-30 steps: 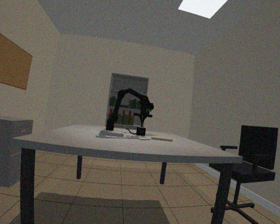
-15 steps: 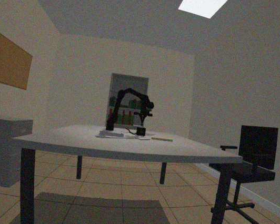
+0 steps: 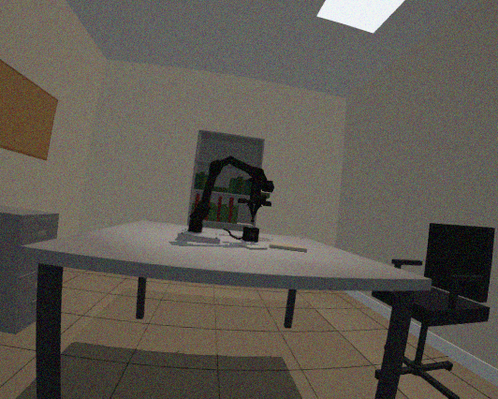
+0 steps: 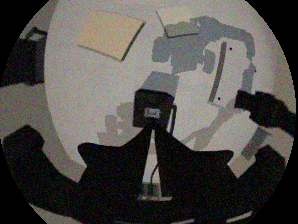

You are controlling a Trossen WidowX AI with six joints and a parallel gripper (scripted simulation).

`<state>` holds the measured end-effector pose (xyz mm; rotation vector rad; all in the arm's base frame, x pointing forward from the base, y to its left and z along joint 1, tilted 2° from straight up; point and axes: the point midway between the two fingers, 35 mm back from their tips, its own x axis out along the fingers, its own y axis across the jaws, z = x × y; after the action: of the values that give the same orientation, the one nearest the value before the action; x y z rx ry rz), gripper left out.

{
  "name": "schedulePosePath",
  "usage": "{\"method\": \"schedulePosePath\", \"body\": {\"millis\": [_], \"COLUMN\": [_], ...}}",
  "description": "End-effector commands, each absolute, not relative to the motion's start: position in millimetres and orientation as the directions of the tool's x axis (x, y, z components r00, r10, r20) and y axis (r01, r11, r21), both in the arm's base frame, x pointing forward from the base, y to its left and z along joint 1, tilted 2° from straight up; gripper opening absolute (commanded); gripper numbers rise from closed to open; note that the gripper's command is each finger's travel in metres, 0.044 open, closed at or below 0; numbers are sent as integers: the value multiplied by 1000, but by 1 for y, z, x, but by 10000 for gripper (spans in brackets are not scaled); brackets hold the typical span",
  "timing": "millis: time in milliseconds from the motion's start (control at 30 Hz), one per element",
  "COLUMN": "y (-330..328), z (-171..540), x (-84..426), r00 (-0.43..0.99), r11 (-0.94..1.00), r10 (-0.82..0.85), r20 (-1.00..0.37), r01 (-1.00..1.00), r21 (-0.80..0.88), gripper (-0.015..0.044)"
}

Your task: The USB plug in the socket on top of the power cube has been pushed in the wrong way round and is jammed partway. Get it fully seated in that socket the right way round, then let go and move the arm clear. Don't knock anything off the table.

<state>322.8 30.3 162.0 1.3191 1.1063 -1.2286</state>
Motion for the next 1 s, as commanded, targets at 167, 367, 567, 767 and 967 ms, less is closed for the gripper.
{"method": "schedulePosePath", "body": {"millis": [167, 367, 567, 767, 967], "y": [30, 30, 30, 30, 30], "z": [161, 161, 161, 161, 161], "x": [322, 322, 322, 322, 322], "r00": [71, 71, 71, 71, 71], "r11": [118, 272, 419, 556, 679], "r10": [-2, -2, -2, -2, -2], "r20": [-997, -997, -997, -997, -997], "r01": [990, 960, 906, 829, 732], "r21": [70, 68, 64, 58, 51], "gripper": [0, 0, 0, 0, 0]}}
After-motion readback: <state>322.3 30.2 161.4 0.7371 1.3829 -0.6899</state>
